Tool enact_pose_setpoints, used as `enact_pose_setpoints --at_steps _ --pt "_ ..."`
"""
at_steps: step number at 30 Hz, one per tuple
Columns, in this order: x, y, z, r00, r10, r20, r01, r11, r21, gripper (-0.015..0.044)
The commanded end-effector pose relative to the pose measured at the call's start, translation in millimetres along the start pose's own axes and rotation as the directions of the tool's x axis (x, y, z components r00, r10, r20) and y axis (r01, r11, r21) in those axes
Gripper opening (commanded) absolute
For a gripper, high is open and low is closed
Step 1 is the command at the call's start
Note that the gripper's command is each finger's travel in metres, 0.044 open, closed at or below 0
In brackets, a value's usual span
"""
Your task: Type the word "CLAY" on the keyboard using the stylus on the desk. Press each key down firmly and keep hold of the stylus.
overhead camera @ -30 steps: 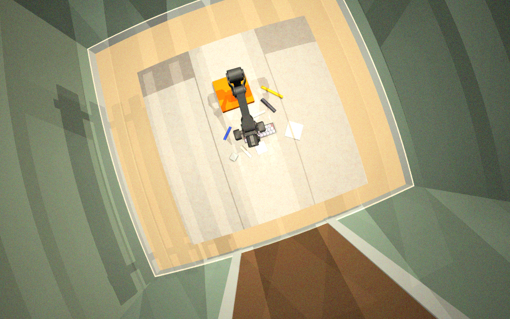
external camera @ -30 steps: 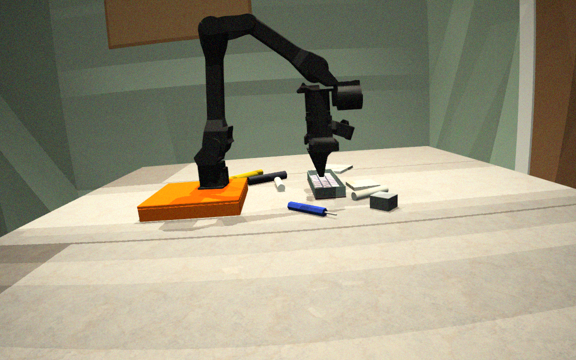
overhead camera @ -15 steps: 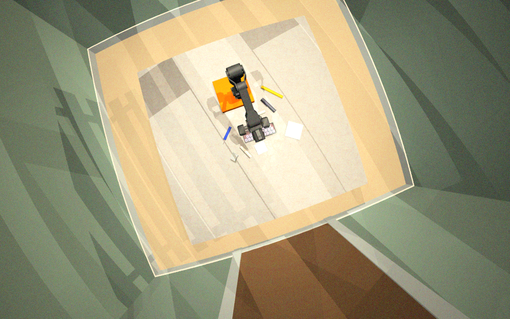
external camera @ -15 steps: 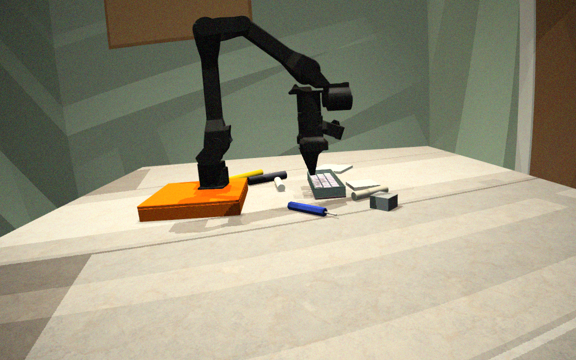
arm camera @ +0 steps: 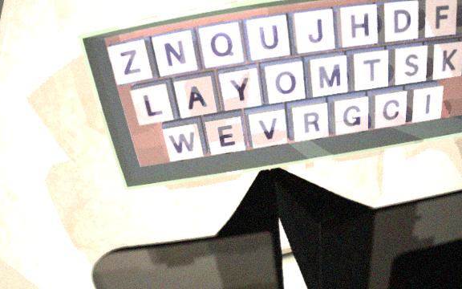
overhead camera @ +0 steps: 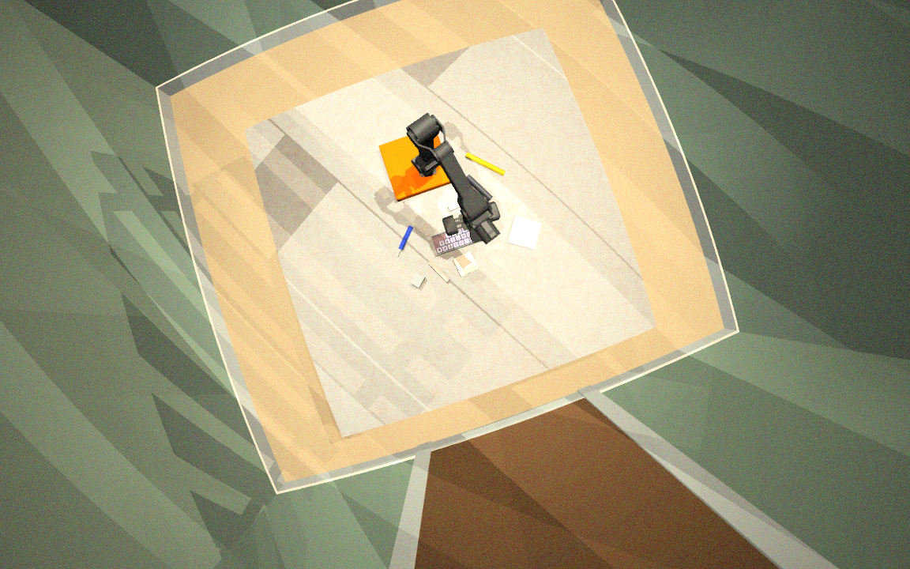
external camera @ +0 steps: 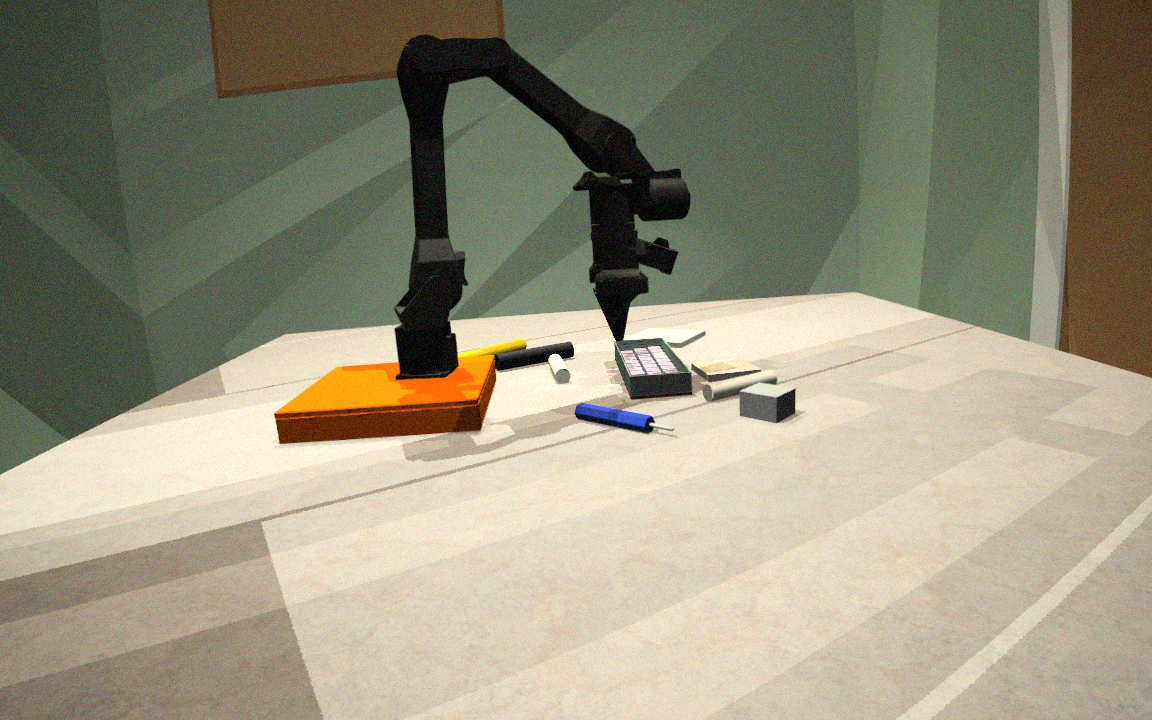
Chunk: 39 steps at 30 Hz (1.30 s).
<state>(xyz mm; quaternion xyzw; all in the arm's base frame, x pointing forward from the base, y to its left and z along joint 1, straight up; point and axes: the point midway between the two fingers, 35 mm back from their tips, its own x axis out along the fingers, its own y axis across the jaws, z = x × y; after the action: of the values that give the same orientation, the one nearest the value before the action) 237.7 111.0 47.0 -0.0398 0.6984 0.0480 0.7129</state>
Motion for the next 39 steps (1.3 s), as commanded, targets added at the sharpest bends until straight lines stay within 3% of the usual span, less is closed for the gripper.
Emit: enact_pose_setpoints --at_steps 1,5,14,18,22,31,36,39 --pt "-9.9 1.2 1.5 1.0 0.0 0.002 0.0 1.0 0.005 0.0" --pt "-58.0 1.0 0.9 1.0 0.0 0.002 0.0 1.0 0.005 0.0" --pt "-57.5 1.6 2.6 1.0 0.005 0.014 -0.005 1.0 -0.001 0.0" --pt "-56.8 1.5 2.4 1.0 0.004 0.012 -0.004 1.0 0.0 0.0105" --pt "-56.8 1.5 2.4 1.0 0.004 0.012 -0.004 1.0 0.0 0.0" --pt "-56.8 1.5 2.4 1.0 0.004 0.012 -0.004 1.0 0.0 0.0" --pt "-52.8 -17.4 8.9 0.999 0.003 0.054 -0.006 0.998 0.06 0.0131" --pt "-45.2 -58.0 17.5 0.99 -0.018 0.139 -0.008 0.983 0.184 0.015"
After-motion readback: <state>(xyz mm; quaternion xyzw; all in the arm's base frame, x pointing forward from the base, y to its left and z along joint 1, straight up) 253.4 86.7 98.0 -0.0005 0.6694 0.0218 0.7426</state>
